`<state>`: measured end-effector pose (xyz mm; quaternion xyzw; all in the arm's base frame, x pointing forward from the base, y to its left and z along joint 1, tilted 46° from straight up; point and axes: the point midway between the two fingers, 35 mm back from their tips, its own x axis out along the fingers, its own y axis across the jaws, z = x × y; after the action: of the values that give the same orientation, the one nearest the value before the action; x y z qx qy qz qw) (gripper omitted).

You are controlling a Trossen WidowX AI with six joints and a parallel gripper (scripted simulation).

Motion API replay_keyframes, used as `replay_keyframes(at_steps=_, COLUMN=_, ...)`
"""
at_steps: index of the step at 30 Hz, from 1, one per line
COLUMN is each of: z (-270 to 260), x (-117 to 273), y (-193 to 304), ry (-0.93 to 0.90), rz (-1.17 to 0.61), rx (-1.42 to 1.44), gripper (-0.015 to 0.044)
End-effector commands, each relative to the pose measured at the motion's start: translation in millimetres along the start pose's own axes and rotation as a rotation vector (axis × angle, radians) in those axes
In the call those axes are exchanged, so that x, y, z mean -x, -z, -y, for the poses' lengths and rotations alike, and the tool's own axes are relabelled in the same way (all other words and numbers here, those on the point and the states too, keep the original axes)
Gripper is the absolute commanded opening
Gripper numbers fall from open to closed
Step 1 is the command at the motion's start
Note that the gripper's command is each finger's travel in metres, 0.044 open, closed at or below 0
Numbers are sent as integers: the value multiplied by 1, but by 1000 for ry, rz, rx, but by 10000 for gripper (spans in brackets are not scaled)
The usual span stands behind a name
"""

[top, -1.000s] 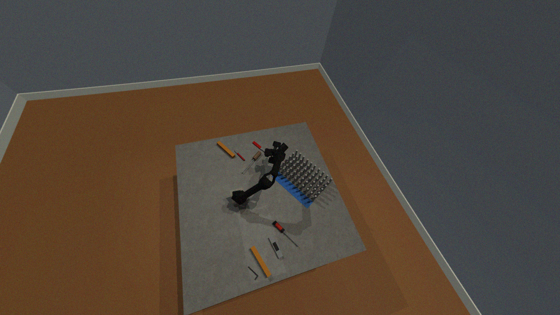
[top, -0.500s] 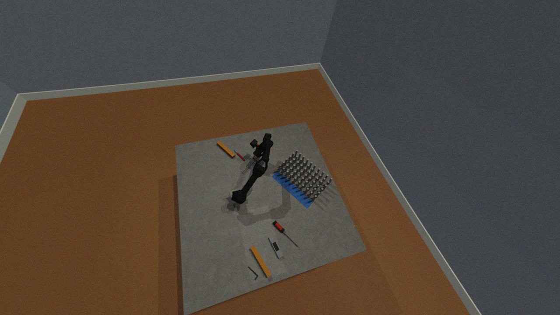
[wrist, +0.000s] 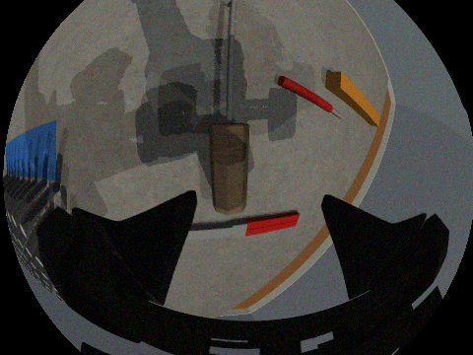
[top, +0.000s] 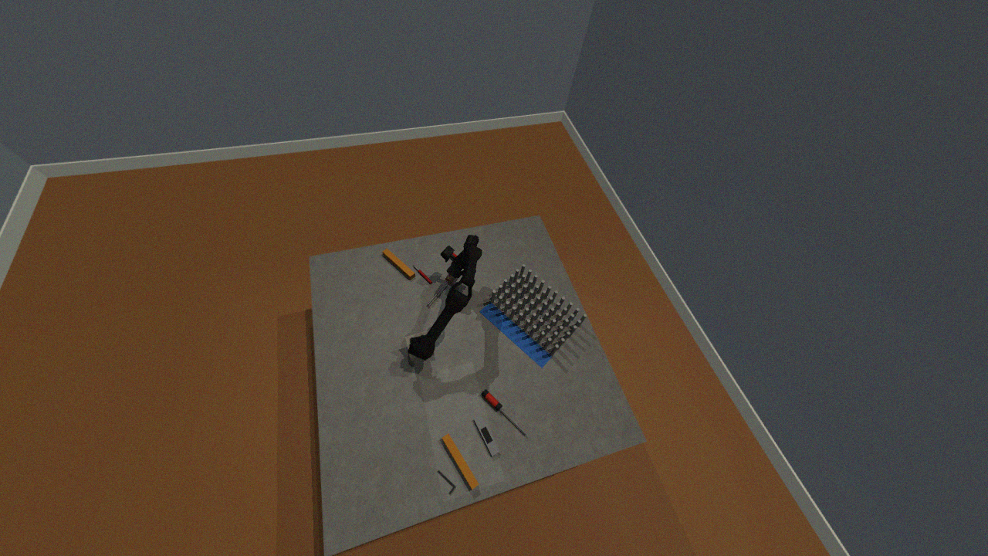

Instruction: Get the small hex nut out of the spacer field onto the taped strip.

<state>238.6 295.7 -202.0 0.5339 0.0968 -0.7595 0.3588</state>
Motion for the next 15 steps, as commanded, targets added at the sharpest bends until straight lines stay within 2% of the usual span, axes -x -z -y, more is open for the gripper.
replay_keyframes(at_steps=1, z=0, x=1, y=0, ry=-1, rz=-2, rx=8, gripper=414)
replay_keyframes(at_steps=6, z=0, x=1, y=0, ry=-1, rz=-2, rx=8, gripper=282)
replay_keyframes(at_steps=15, z=0, x=1, y=0, ry=-1, rz=-2, rx=8, gripper=280)
